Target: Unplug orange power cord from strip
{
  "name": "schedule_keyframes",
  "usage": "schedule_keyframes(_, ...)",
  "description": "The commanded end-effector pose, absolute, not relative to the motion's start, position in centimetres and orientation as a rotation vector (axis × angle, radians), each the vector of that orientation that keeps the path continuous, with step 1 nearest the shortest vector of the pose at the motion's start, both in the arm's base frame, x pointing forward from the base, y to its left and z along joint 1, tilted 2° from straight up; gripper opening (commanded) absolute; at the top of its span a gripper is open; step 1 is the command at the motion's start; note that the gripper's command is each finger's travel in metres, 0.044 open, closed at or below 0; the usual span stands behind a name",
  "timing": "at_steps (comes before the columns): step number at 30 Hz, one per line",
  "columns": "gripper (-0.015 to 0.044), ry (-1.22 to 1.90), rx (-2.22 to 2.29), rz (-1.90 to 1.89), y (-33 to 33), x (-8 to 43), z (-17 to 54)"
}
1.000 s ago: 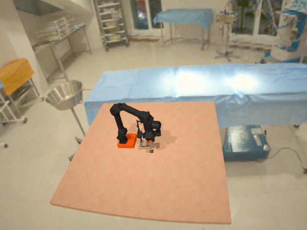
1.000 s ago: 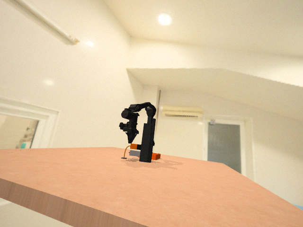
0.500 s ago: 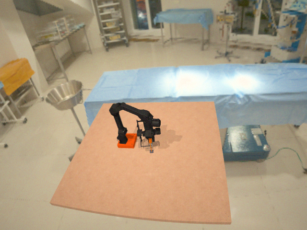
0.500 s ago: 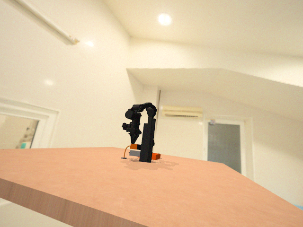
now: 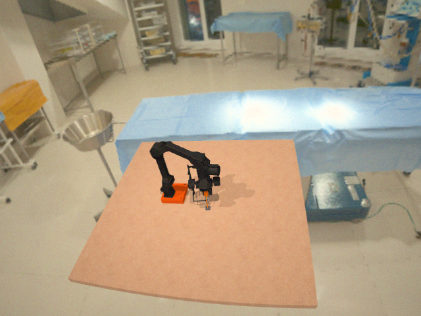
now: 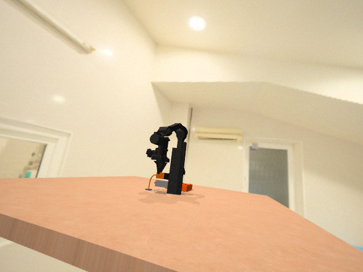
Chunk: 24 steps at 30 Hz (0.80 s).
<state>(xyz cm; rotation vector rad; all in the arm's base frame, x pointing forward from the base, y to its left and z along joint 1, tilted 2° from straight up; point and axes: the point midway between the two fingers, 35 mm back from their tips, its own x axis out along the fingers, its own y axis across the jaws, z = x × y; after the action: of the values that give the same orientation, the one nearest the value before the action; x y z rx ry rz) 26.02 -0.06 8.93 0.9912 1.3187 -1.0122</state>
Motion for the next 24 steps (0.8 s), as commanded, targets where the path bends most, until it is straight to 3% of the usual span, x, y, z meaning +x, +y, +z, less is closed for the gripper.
schedule_keyframes(1,0.0055,1.318,0.992,-1.012,-0.1,26.0,9.0)
schedule_keyframes(9,0.0002,1.318,0.992,-1.012,-0.1,26.0,9.0)
schedule_keyframes(24,0.0000,1.317,0.991,-1.014,-1.8,26.8,9.0)
